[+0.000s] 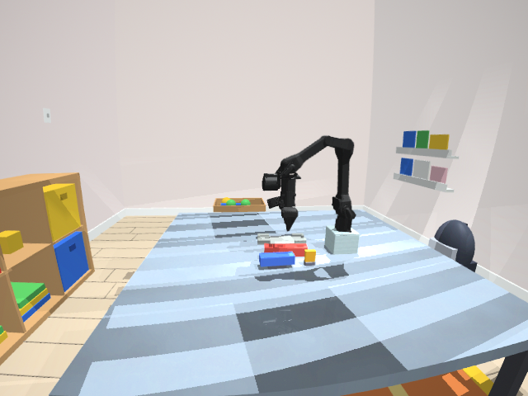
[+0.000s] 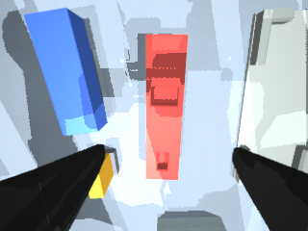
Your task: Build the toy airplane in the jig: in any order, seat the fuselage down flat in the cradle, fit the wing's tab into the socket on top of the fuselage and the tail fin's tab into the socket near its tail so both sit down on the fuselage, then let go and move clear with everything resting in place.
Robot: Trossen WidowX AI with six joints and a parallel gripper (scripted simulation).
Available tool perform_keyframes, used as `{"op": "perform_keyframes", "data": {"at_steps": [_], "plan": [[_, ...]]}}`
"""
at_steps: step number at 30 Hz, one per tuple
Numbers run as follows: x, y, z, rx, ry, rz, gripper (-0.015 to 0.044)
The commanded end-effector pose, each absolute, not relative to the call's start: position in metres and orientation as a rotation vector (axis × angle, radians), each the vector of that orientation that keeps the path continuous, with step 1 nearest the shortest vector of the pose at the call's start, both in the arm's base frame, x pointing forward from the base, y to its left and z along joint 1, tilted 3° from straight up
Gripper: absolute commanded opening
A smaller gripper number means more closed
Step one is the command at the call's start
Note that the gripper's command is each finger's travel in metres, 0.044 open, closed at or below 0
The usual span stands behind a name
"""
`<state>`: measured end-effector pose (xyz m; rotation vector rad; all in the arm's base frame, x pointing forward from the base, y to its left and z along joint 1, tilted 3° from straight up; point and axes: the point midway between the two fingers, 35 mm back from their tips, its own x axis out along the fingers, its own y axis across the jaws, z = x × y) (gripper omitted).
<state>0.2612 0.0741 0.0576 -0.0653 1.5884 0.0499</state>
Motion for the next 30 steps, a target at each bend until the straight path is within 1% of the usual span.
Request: {"op": "perform_keyframes", "data": {"at_steps": [1,3,5,12,15,30], "plan": [[0.263,0.075,0.047,-0.047,1.59,0.043,0.044],[0.262,0.075,0.017,-0.047,1.59,0.043,0.044],[0.261,0.075,0.006,-0.047,1.59,0.043,0.044],[0.261,0.075,0.004,-0.047,1.59,0.043,0.044],[0.26,0.074,-0.008,-0.047,1.59,0.043,0.044],[0.261,0.075,-0.028,-0.047,1.59,0.043,0.044]]}}
